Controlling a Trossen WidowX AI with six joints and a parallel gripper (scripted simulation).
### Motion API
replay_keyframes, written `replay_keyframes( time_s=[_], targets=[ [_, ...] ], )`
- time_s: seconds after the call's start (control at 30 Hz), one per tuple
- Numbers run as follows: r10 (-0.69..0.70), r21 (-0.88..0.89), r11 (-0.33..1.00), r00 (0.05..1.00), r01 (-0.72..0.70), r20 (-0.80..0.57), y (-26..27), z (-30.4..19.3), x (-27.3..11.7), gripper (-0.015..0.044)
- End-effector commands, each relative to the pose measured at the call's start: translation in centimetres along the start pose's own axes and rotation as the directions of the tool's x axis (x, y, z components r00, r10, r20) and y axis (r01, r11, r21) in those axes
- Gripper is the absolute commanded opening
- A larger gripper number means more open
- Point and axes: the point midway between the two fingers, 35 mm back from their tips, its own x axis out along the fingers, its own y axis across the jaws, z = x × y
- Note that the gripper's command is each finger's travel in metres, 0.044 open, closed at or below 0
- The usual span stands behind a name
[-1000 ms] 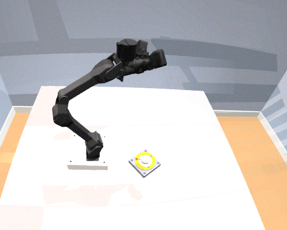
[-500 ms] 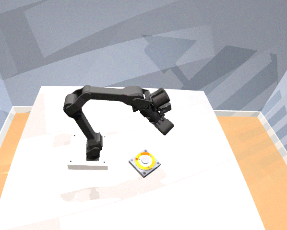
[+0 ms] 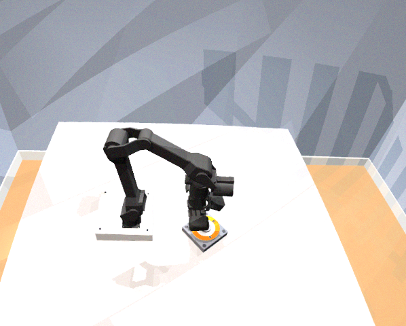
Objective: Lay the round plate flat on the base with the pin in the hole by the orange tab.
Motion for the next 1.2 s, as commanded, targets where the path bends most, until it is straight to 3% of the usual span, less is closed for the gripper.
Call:
replay_keyframes(
  time_s=[0.0,0.3,1.17],
  targets=[
    [-0.002,0.003,1.000,1.000,0.003,-0.018,-0.2,-0.3,0.8,0.0000],
    [-0.003,0.003,1.000,1.000,0.003,-0.018,-0.4,-0.4,5.0,0.0000],
    [-0.001,0.003,1.000,1.000,0.001,-0.018,1.7,-0.3,5.2,0.0000]
  ],
)
